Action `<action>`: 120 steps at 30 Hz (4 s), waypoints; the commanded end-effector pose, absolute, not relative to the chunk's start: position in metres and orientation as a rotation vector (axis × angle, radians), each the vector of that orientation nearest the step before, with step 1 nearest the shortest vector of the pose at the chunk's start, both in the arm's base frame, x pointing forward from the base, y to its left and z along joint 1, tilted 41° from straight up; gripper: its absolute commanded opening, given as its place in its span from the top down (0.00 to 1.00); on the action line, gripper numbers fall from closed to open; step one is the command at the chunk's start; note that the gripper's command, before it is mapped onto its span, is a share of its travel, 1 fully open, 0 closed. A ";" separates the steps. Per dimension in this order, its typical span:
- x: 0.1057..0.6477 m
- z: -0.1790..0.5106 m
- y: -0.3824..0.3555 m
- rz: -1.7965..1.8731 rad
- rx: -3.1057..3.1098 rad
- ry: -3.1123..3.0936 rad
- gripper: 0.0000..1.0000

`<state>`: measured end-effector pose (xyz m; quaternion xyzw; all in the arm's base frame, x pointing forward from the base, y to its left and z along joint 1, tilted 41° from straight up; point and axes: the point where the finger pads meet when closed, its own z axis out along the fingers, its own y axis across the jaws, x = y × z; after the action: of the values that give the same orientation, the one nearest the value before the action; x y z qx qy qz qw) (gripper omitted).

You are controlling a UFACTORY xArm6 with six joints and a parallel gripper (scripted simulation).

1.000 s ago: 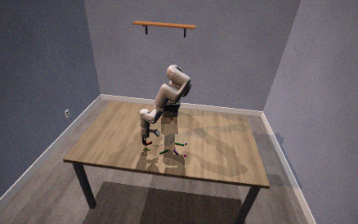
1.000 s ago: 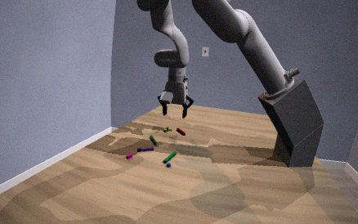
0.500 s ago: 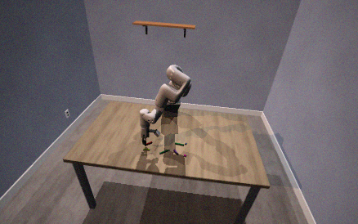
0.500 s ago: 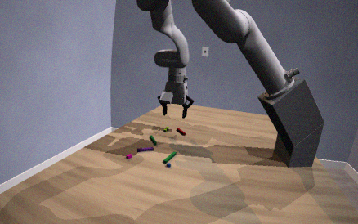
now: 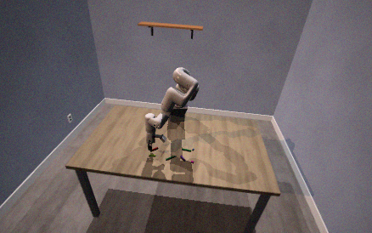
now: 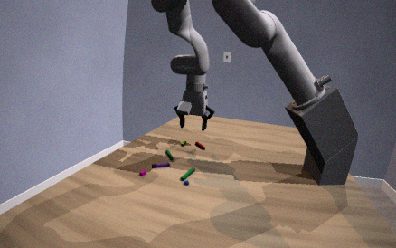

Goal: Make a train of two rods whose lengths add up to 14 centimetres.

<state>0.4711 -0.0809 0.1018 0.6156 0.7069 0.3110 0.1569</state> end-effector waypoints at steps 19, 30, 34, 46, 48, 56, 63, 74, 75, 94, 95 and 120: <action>0.472 0.103 -0.081 0.890 1.761 2.021 0.00; 0.472 0.103 -0.081 0.890 1.761 2.021 0.00; 0.472 0.103 -0.081 0.890 1.761 2.021 0.00; 0.472 0.103 -0.081 0.890 1.761 2.021 0.00; 0.472 0.103 -0.081 0.890 1.761 2.021 0.00; 0.477 0.113 -0.049 0.943 2.008 1.860 0.00; 0.480 0.123 -0.021 0.988 2.213 1.694 0.00; 0.480 0.139 0.026 1.061 2.524 1.371 0.00; 0.480 0.141 0.030 1.067 2.550 1.339 0.00; 0.479 0.143 0.037 1.077 2.590 1.288 0.00; 0.479 0.143 0.037 1.077 2.590 1.288 0.00; 0.479 0.143 0.037 1.077 2.590 1.288 0.00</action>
<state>0.4787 0.0371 0.1425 0.8391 0.4174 0.3479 0.0268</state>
